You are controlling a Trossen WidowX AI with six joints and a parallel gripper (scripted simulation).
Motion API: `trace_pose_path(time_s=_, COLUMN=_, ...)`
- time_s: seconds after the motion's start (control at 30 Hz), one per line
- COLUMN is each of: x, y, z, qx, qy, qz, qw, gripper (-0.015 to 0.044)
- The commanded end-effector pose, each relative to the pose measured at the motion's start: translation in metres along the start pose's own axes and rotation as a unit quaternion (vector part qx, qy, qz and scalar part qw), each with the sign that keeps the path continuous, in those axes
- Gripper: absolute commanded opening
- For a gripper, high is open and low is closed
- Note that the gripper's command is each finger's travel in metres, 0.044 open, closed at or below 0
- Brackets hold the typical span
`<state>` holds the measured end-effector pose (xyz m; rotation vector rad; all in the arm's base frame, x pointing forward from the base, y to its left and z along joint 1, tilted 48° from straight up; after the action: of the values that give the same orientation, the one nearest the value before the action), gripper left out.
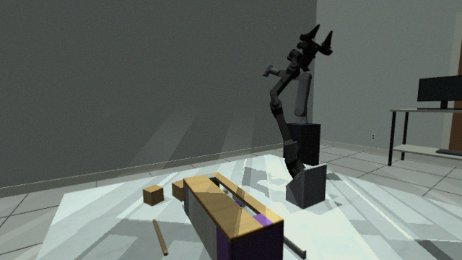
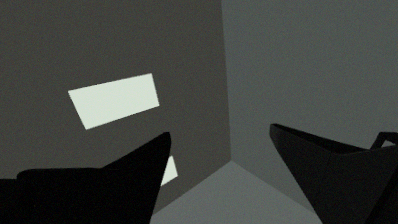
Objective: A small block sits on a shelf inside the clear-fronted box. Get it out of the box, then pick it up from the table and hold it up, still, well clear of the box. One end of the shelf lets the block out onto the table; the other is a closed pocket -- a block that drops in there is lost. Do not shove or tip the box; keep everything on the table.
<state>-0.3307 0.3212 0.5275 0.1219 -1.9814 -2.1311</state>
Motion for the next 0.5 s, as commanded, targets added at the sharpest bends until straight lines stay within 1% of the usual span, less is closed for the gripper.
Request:
trace_pose_path(time_s=0.0, x=-0.001, y=-0.001, z=0.001, qx=0.001, qy=-0.001, qz=-0.001, qw=1.0, gripper=0.04)
trace_pose_path(time_s=0.07, x=-0.006, y=-0.007, z=0.007, qx=0.008, qy=-0.01, qz=-0.006, qw=1.0, gripper=0.04)
trace_pose_path(time_s=0.17, x=-0.025, y=-0.029, z=0.028, qx=0.032, qy=-0.041, qz=-0.022, qw=0.998, gripper=0.04)
trace_pose_path(time_s=0.3, x=-0.065, y=-0.068, z=0.062, qx=0.076, qy=-0.098, qz=-0.046, qw=0.991, gripper=0.04)
trace_pose_path(time_s=0.47, x=-0.121, y=-0.113, z=0.091, qx=0.135, qy=-0.166, qz=-0.076, qw=0.974, gripper=0.04)
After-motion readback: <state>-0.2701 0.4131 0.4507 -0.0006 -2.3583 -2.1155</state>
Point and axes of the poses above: the point midway between the two fingers, 35 mm back from their tips, its own z axis out along the fingers, its own y axis across the jaws, x = y × z, the point moved 2 cm from there along -z, back along the fingers, and after that the axes turned 2 degrees about z, right-handed, at the moved point
